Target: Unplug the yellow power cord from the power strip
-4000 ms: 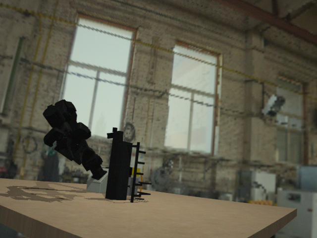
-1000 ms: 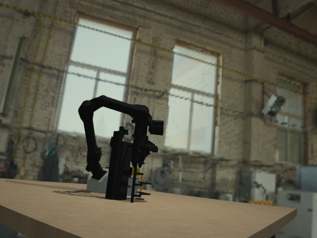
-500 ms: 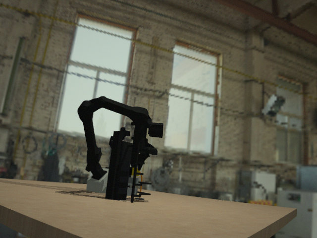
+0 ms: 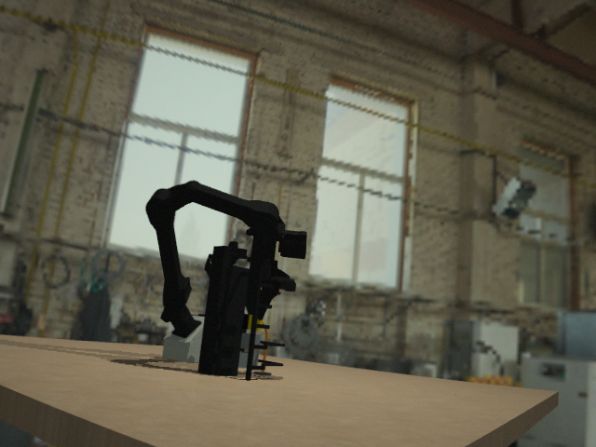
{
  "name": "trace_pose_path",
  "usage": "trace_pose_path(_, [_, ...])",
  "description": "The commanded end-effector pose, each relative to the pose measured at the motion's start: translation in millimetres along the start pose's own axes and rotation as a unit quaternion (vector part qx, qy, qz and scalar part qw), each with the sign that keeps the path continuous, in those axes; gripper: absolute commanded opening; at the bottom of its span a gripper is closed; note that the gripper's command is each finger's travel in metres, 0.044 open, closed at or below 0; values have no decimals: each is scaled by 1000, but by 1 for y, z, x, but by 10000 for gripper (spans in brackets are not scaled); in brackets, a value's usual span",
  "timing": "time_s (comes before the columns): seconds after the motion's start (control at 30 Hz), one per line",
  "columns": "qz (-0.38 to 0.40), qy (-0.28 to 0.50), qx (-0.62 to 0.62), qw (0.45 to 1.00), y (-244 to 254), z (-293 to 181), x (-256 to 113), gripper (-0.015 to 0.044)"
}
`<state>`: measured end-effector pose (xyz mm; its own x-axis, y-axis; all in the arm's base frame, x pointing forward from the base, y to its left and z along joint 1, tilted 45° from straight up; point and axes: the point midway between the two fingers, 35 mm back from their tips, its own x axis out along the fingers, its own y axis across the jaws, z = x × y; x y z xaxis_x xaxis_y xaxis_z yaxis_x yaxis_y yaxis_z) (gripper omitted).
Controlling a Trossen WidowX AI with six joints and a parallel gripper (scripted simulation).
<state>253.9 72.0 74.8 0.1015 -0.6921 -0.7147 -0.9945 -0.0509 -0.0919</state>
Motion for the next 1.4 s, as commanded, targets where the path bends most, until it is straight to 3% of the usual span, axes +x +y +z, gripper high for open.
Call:
trace_pose_path(0.0, [-2, 0, 2, 1000, -1, 2, 0, 0])
trace_pose_path(1.1, [-2, -1, -1, 1000, -2, 55, -6, 0])
trace_pose_path(1.37, [-2, 2, -2, 1000, -1, 44, -1, 210])
